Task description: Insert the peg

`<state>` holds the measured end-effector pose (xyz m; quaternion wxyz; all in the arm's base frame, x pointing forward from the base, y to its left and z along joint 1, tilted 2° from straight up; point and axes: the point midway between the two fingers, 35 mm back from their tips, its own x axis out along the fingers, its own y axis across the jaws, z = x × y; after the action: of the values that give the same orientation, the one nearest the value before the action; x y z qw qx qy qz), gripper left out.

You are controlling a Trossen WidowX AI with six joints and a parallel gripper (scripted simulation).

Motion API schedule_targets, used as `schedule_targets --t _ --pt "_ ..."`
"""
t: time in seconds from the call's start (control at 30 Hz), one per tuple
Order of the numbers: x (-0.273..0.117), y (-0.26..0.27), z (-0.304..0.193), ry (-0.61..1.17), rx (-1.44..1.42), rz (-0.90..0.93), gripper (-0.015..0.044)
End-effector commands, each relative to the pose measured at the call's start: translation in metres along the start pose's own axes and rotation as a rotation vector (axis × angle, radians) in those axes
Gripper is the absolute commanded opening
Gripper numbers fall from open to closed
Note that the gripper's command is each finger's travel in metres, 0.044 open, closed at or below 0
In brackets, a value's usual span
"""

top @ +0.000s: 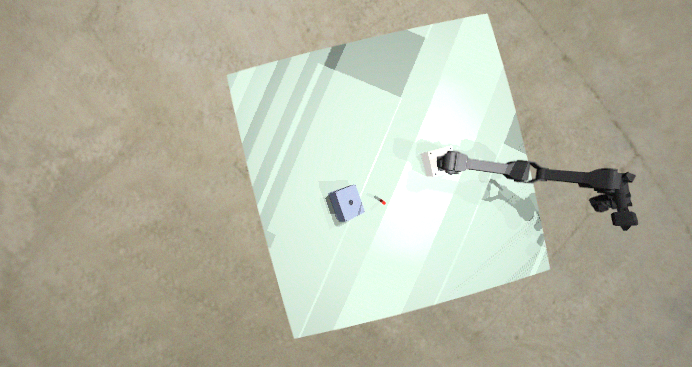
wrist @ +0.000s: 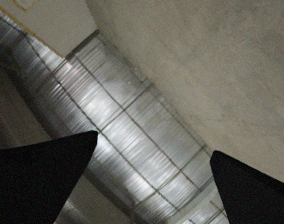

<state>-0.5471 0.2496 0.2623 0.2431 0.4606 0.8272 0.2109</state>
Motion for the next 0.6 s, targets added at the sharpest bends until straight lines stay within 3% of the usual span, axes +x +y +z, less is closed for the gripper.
schedule_targets --t 0.0,0.23,0.57 --pt "0.000 0.000 -0.001 0.002 0.002 0.000 0.0426" --pt "-0.027 0.029 -0.047 0.139 0.131 0.007 0.0440" --pt "-0.101 0.101 -0.127 0.425 0.393 0.013 0.0440"
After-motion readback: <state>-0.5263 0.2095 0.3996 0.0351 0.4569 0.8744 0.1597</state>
